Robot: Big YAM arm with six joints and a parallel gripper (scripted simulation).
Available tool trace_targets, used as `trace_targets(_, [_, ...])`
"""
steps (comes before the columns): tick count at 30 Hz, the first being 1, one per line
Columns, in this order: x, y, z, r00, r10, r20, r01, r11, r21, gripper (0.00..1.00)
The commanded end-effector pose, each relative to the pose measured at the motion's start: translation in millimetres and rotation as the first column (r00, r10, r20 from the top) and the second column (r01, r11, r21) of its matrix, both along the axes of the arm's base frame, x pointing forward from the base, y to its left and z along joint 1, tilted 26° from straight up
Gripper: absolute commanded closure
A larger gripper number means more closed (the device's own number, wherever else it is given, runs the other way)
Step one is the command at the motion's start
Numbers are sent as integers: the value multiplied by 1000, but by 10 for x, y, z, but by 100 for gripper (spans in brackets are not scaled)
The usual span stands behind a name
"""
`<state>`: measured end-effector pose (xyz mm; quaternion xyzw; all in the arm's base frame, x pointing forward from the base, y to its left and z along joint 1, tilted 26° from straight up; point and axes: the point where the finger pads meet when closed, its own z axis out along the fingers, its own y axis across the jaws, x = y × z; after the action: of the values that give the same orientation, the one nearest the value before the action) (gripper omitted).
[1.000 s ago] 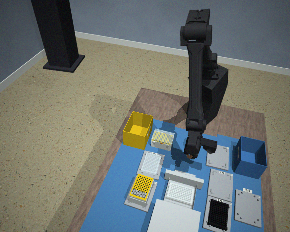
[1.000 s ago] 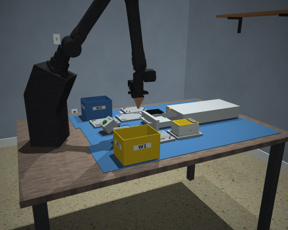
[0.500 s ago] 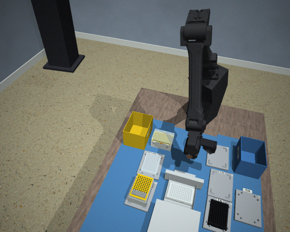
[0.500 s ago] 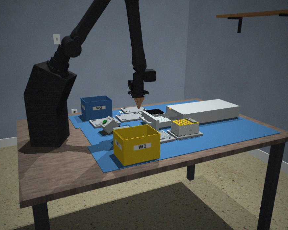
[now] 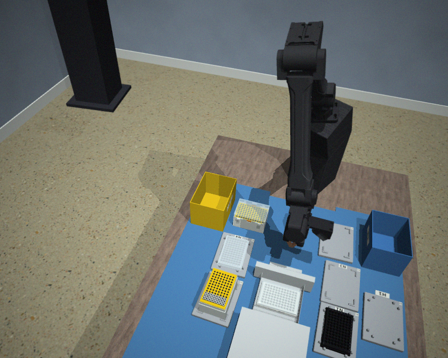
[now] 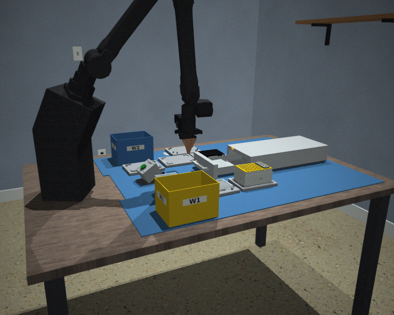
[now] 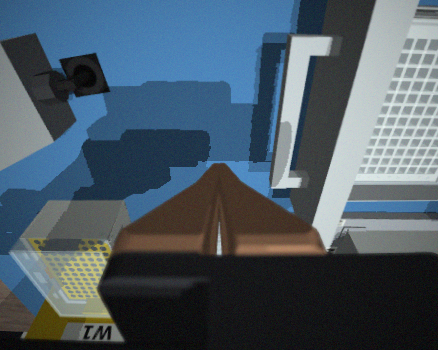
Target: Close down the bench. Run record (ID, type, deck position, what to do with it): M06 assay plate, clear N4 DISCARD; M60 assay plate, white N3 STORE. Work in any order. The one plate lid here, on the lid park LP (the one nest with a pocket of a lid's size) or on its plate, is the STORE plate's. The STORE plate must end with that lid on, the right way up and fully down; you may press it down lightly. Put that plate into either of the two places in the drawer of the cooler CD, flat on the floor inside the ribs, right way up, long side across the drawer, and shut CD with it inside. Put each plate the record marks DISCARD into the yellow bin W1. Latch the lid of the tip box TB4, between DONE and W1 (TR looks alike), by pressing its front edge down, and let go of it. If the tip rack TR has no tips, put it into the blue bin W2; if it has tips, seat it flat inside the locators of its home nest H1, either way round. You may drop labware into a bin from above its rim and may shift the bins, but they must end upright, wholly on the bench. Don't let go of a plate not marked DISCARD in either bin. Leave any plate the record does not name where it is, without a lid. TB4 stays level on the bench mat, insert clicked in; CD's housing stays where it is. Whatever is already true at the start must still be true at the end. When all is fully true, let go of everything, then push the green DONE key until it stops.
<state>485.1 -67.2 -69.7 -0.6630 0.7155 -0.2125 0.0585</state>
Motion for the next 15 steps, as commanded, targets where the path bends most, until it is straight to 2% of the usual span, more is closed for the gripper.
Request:
trace_targets(1, [128,-62,6,1000,5,22,-5,1000,-2,100])
trace_targets(15, [184,-105,-172,1000,5,19,-5,1000,-3,100])
